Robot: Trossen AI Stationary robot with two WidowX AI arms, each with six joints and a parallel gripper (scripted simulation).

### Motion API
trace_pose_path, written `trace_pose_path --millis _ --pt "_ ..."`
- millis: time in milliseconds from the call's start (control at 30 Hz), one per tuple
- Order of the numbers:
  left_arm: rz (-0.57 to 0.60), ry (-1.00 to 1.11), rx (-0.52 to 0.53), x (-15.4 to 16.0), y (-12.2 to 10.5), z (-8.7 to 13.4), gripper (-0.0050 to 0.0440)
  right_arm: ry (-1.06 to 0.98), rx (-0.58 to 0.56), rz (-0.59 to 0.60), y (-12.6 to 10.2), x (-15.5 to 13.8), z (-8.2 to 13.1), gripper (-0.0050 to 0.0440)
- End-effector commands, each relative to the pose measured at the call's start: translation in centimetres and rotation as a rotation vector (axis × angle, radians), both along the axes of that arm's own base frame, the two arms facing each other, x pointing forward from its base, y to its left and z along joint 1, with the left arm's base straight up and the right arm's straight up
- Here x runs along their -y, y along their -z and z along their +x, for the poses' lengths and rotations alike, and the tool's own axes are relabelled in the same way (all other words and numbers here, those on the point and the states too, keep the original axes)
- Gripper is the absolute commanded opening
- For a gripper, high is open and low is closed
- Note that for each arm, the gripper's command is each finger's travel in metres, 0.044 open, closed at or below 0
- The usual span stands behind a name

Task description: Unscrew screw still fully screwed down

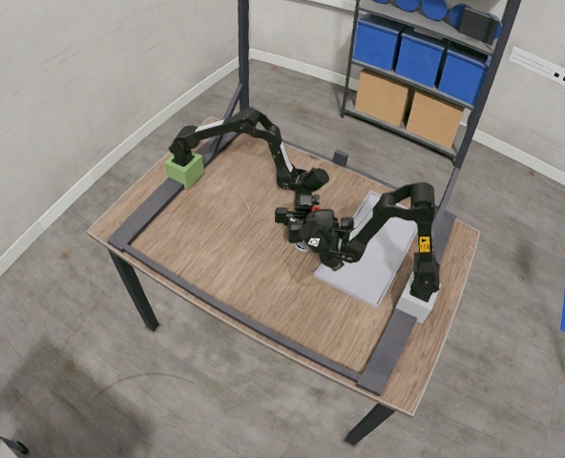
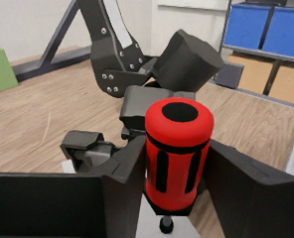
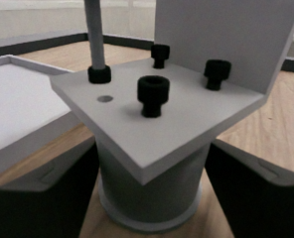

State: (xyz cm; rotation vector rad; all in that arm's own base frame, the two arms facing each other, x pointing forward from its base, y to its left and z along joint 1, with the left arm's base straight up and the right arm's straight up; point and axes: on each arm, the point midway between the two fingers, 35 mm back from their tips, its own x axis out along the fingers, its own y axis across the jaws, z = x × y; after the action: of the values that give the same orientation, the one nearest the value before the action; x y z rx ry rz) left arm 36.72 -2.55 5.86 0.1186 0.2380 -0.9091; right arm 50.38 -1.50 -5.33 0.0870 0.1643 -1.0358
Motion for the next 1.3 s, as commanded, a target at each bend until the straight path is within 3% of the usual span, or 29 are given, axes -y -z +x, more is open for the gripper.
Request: trace_pose_path --millis 0,967,1000,1267 --pt "0.009 0.004 0.032 -0.03 -0.8 0.32 0.0135 0.006 0.035 0.007 -1.41 0.09 0.66 0.0245" --pt "0.009 0.004 0.032 -0.03 -0.77 0.31 0.0135 0.006 0.035 0.007 -1.41 0.09 0.66 0.0245" --pt "0.009 0.004 0.032 -0.03 -0.77 0.31 0.028 0.006 0.035 0.007 -1.41 0.09 0.66 0.0245" --pt "0.009 0.004 0.032 -0.03 -0.77 0.31 0.028 0.006 0.035 0.007 -1.41 0.09 0.66 0.0245"
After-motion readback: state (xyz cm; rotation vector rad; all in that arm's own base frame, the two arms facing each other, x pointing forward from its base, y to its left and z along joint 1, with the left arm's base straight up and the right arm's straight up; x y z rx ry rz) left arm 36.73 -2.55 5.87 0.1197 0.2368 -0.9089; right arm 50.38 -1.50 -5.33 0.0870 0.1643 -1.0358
